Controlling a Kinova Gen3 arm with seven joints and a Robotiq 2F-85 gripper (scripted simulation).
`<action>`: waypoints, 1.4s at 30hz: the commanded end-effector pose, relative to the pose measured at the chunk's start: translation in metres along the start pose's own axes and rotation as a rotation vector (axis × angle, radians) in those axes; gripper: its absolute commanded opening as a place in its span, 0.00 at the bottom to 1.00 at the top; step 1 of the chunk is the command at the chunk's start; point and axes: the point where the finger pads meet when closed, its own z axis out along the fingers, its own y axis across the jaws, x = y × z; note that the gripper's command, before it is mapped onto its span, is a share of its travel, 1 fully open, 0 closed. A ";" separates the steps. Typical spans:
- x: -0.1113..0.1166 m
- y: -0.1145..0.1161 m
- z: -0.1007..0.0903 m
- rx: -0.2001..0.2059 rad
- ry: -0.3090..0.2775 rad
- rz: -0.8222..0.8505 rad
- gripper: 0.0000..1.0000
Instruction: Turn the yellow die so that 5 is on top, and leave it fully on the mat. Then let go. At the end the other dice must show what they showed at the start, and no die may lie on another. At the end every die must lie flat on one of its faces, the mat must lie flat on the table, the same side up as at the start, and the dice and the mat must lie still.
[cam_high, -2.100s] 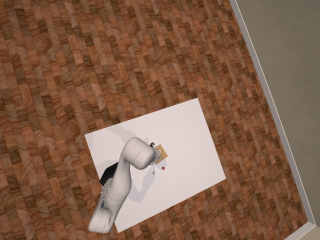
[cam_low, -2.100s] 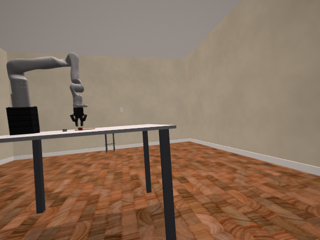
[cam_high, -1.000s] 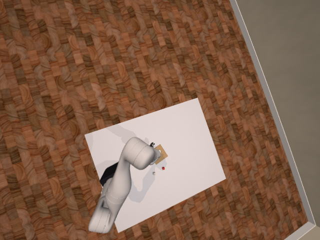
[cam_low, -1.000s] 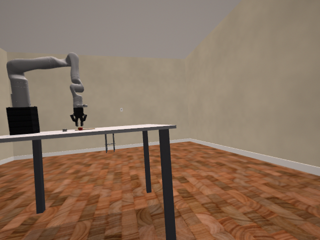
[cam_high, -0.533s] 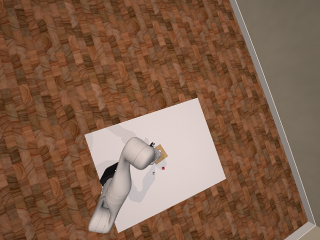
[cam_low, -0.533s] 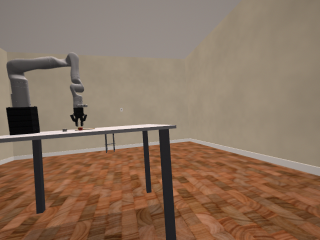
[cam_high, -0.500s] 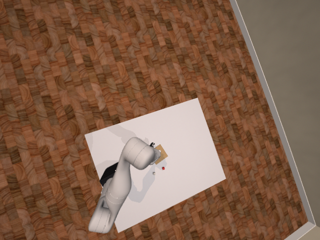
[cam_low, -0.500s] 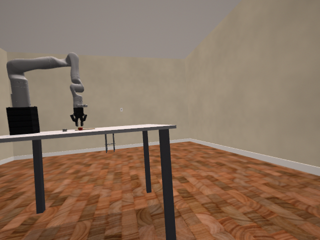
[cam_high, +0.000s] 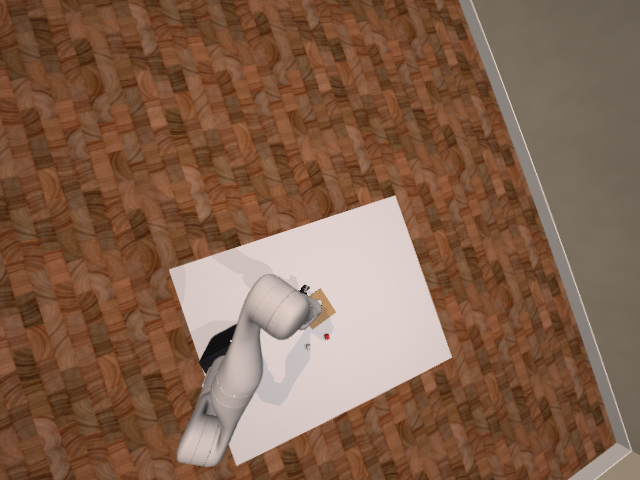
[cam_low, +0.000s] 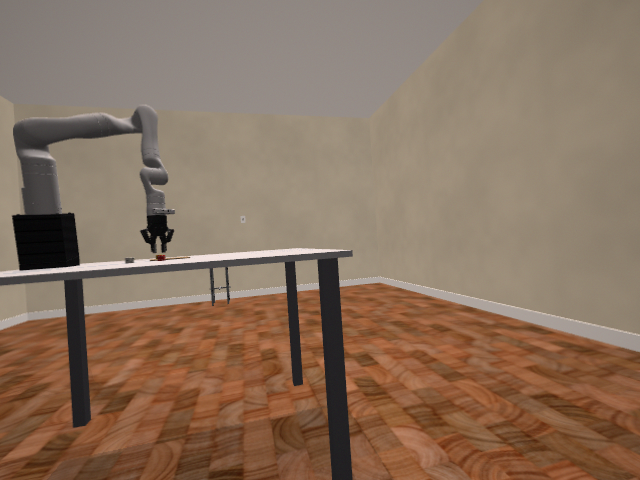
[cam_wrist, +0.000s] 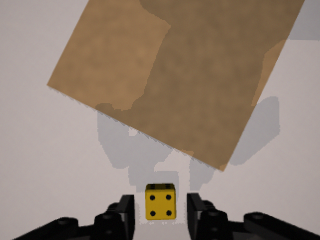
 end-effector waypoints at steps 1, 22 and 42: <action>0.000 -0.001 0.000 0.001 0.000 0.000 0.35; 0.000 -0.001 0.004 0.001 0.000 0.000 0.35; 0.000 -0.001 0.025 0.001 0.000 0.000 0.35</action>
